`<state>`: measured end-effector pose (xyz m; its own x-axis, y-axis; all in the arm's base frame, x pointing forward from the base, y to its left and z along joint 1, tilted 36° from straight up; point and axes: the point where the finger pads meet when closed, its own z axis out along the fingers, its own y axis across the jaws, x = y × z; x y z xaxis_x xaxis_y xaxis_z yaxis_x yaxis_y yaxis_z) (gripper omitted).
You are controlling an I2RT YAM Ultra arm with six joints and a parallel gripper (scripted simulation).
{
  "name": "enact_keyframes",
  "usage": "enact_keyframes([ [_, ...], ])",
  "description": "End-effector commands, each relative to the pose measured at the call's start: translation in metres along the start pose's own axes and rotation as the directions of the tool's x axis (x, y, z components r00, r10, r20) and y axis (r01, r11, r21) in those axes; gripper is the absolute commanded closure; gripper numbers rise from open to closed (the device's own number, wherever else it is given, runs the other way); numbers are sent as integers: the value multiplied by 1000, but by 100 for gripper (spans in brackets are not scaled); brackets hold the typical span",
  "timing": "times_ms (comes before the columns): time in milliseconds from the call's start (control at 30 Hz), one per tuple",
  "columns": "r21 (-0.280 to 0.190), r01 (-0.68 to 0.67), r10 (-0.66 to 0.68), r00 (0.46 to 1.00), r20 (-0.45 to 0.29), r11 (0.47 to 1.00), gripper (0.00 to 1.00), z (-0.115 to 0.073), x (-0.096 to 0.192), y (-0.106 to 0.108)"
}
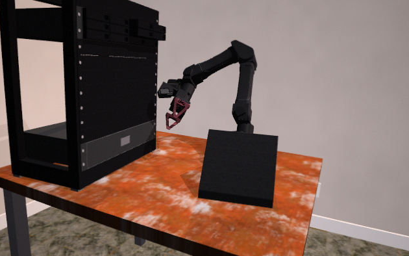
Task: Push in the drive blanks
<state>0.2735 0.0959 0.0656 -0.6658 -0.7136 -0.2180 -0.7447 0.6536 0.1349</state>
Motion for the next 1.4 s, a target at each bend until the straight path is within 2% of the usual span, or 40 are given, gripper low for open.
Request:
enact_keyframes([
  [0, -3, 5, -5, 1000, 11, 1000, 0, -2, -3, 1],
  [433, -3, 5, -5, 1000, 10, 1000, 0, -2, -1, 3],
  [533, -3, 3, -3, 1000, 10, 1000, 0, -2, 12, 9],
  [767, -11, -2, 2, 1000, 1, 1000, 0, -4, 76, 51],
  [867, -11, -2, 2, 1000, 1, 1000, 0, -4, 89, 59],
  [967, -11, -2, 2, 1000, 1, 1000, 0, -3, 90, 60],
  [1000, 12, 21, -22, 999, 31, 1000, 0, -13, 77, 56],
  [1367, 8, -12, 12, 998, 64, 1000, 0, -18, 73, 59],
])
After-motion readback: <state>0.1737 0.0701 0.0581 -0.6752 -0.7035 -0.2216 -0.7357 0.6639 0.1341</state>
